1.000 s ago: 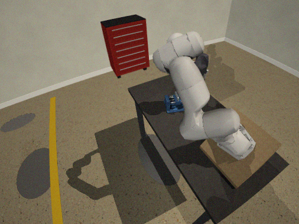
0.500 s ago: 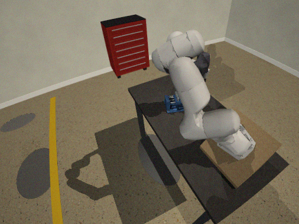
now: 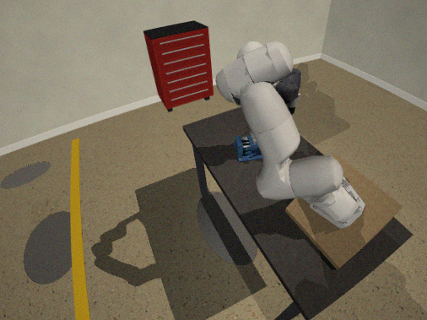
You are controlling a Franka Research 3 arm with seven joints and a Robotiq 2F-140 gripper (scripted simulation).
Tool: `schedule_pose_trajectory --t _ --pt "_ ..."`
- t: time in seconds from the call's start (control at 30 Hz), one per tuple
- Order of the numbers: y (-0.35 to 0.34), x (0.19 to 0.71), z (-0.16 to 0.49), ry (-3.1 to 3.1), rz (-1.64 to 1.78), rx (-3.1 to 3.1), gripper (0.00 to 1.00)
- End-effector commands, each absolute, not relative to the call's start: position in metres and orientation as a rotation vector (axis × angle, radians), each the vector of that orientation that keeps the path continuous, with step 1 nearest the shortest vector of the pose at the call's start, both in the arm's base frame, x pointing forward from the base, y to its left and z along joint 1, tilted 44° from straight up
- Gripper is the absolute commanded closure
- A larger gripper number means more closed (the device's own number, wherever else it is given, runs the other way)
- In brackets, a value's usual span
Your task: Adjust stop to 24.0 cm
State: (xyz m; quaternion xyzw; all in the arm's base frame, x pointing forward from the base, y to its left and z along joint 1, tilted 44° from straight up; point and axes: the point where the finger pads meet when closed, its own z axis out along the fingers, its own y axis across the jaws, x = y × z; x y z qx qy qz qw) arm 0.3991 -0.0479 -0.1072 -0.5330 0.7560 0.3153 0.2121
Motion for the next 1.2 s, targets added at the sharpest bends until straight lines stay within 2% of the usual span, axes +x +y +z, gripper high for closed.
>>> schedule_pose_trajectory --t 0.0,1.17 --pt "-0.06 0.411 -0.102 2.112 0.86 -1.471 0.96" --pt "-0.051 0.453 -0.134 2.112 0.86 -1.471 0.96"
